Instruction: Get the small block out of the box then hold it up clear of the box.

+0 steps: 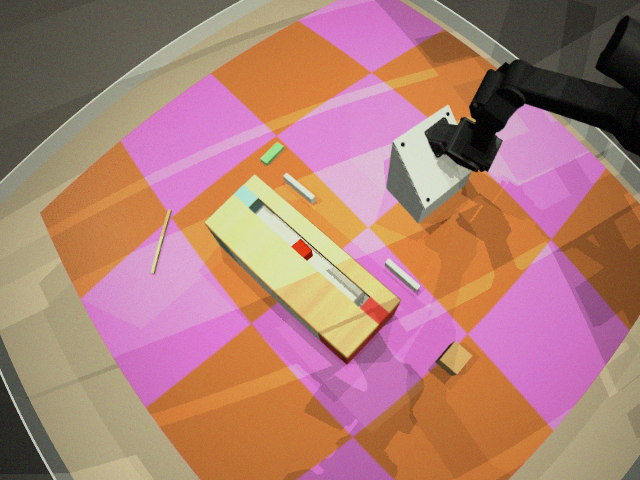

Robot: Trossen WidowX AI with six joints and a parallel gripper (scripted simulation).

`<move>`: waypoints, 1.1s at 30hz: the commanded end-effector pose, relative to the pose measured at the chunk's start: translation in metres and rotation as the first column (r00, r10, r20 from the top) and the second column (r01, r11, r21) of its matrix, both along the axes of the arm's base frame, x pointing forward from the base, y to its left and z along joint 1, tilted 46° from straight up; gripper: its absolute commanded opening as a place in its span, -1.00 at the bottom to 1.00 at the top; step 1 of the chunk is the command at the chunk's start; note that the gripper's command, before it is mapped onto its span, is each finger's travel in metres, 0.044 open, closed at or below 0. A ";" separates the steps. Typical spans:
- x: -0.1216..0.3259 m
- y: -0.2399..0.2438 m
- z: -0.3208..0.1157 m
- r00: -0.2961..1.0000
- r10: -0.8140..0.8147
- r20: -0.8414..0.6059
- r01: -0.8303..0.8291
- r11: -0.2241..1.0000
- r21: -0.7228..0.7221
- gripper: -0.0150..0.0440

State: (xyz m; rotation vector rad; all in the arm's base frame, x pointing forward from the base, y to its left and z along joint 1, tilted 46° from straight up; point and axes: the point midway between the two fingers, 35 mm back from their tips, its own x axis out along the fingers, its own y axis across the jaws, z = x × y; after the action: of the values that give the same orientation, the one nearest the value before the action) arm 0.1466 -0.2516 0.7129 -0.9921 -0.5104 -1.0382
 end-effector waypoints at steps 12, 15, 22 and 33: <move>-0.090 0.094 0.053 0.920 -0.359 0.156 0.391 0.861 -0.327 0.86; -0.111 0.134 0.064 0.859 -0.456 0.231 0.511 0.754 -0.412 0.86; -0.137 0.244 0.074 0.662 -0.607 0.440 0.734 0.406 -0.544 0.86; -0.103 0.414 0.042 0.330 -0.551 0.767 0.825 -0.227 -0.518 0.86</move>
State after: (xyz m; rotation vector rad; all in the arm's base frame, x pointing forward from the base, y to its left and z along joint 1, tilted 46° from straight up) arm 0.0238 0.1100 0.7721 -2.3046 -0.7298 -2.0134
